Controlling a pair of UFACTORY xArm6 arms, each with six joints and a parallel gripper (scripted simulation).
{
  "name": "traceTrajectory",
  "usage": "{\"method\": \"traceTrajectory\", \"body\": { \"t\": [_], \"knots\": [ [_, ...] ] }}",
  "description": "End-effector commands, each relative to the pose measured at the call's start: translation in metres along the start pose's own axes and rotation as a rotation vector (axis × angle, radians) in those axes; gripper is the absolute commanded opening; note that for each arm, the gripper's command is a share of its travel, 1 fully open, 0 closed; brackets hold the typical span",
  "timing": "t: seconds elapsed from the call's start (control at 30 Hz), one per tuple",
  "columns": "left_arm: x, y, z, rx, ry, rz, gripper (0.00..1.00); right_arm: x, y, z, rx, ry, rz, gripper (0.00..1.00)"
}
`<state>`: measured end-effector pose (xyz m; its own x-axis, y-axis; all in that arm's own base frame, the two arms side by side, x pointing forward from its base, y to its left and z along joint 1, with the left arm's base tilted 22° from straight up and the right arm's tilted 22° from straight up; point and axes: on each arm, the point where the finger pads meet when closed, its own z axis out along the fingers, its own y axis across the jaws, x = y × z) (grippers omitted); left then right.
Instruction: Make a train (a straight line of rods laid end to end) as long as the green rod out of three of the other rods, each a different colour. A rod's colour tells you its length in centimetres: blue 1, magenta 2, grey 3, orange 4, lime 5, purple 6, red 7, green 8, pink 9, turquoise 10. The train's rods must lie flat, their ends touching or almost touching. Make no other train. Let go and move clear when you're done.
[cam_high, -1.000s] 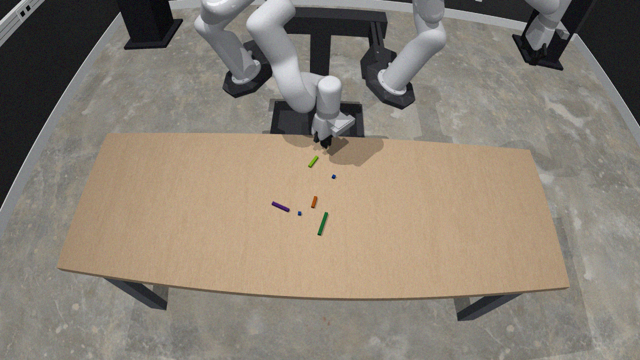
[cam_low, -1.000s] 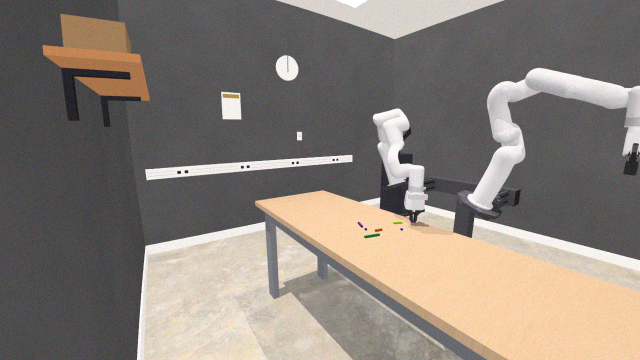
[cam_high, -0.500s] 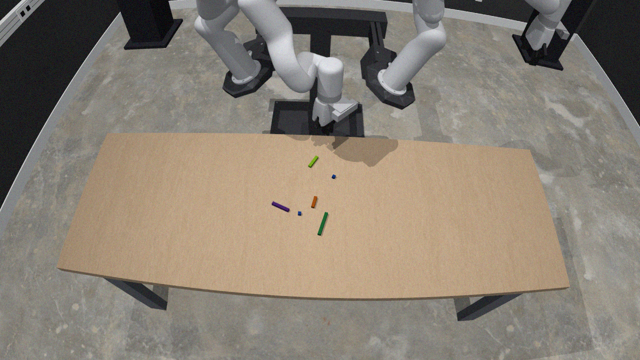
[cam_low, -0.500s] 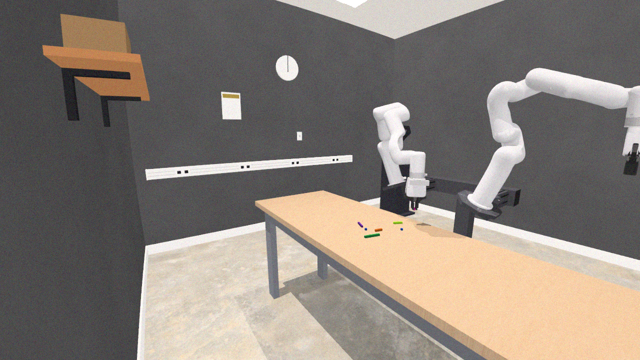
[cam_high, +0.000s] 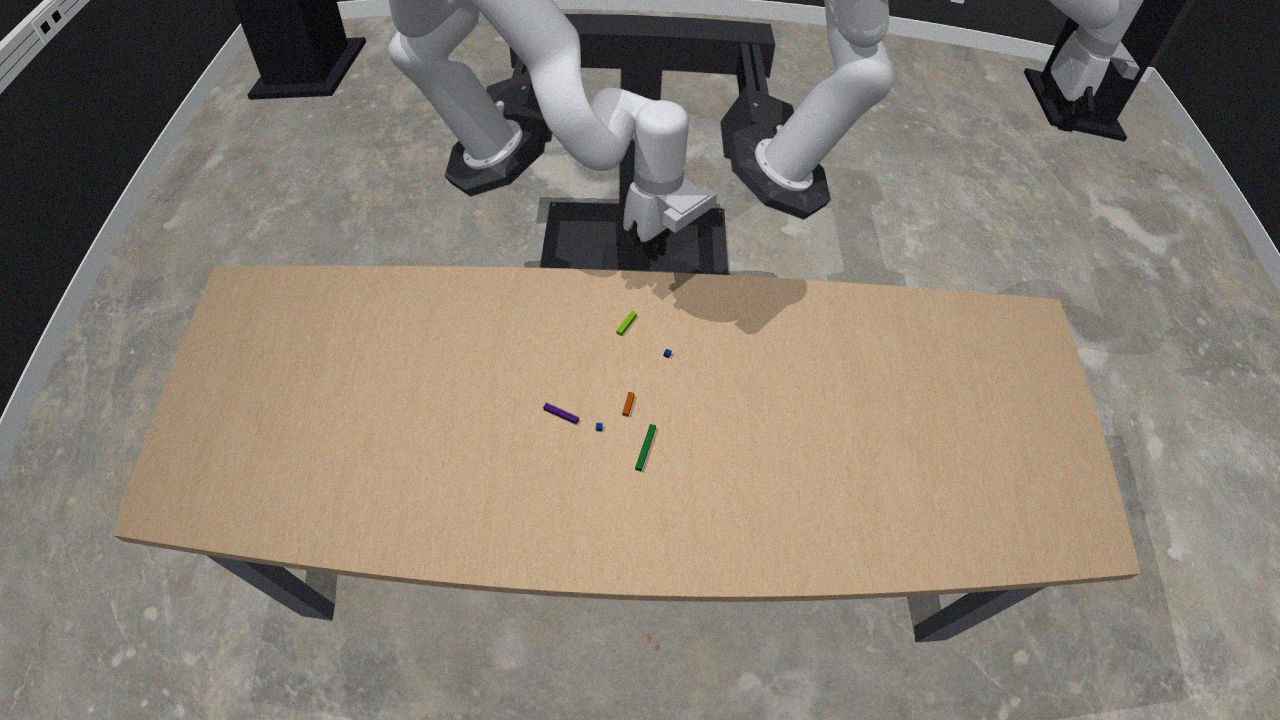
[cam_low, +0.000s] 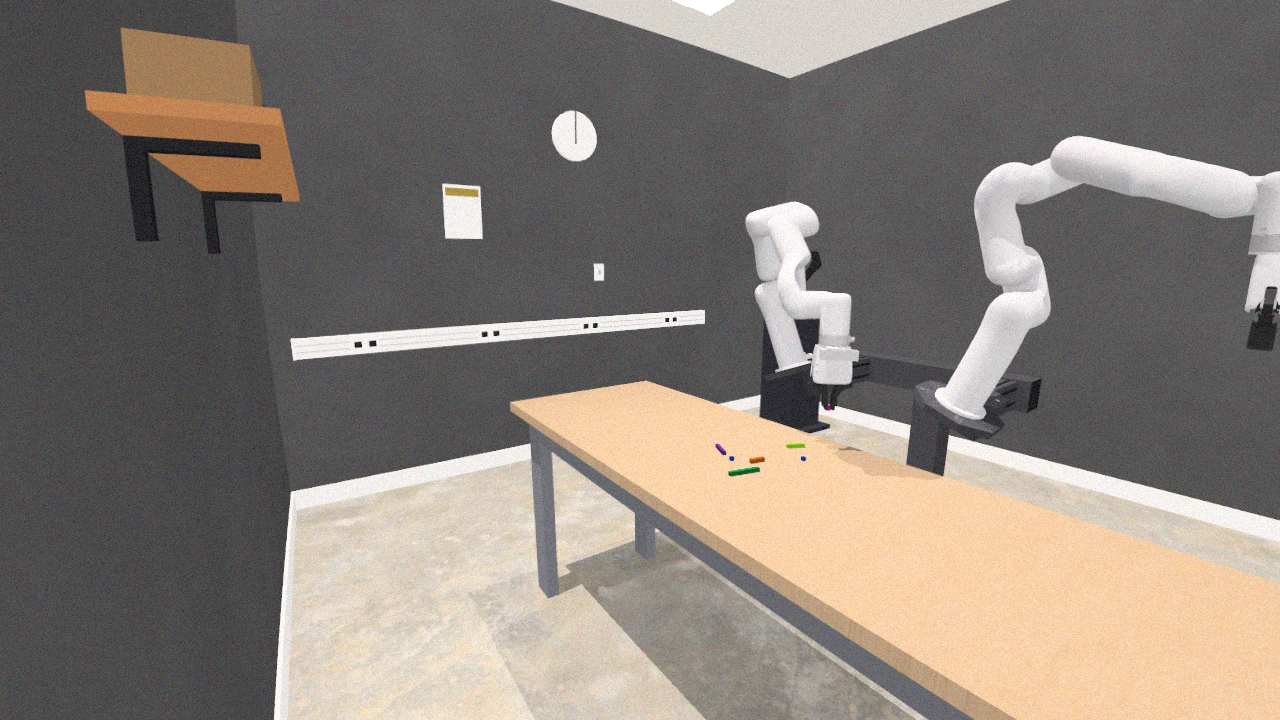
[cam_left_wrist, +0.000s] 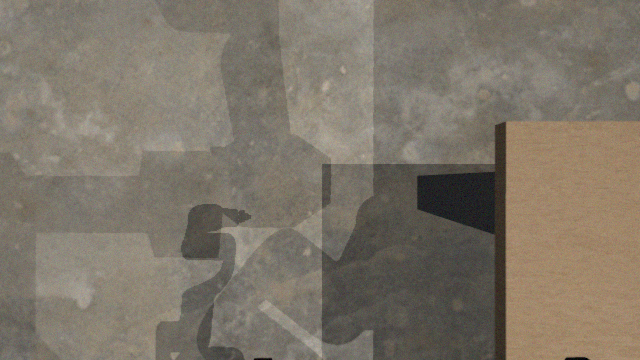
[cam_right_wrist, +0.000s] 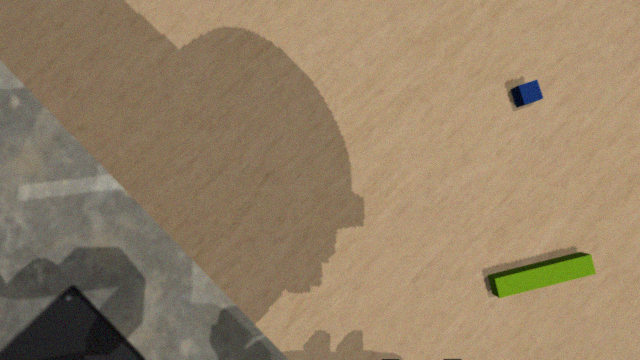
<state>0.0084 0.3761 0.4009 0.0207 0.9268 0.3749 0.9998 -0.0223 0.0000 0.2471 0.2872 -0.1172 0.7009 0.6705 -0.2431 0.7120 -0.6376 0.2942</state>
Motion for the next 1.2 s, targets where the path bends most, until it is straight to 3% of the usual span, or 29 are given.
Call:
{"method": "traceTrajectory", "body": {
  "t": [0.0, 0.1, 0.47, 0.53, 0.57, 1.03, 1.1, 1.17],
  "knots": [
    [0.001, 0.000, -0.002, 0.000, 0.005, 0.000, 1.00, 0.005, 0.002, -0.003, 0.002, 0.006, 0.011, 0.06],
    [0.001, 0.000, -0.002, 0.000, 0.005, 0.000, 1.00, 0.037, 0.028, -0.006, 0.004, 0.010, 0.122, 0.06],
    [0.001, 0.000, -0.002, 0.000, 0.005, 0.000, 1.00, 0.097, 0.100, -0.009, 0.008, 0.015, 0.377, 0.06],
    [0.001, 0.000, -0.002, 0.000, 0.005, 0.000, 1.00, 0.097, 0.100, -0.009, 0.008, 0.015, 0.377, 0.06],
    [0.001, 0.000, -0.002, 0.000, 0.005, 0.000, 1.00, 0.110, 0.123, -0.009, 0.008, 0.015, 0.449, 0.06],
    [0.001, 0.000, -0.002, 0.000, 0.005, 0.000, 1.00, 0.150, 0.236, -0.006, 0.004, 0.010, 0.771, 0.06],
    [0.001, 0.000, -0.002, 0.000, 0.005, 0.000, 1.00, 0.150, 0.236, -0.006, 0.004, 0.010, 0.771, 0.06],
    [0.001, 0.000, -0.002, 0.000, 0.005, 0.000, 1.00, 0.155, 0.267, -0.004, 0.002, 0.008, 0.853, 0.06]
  ]
}}
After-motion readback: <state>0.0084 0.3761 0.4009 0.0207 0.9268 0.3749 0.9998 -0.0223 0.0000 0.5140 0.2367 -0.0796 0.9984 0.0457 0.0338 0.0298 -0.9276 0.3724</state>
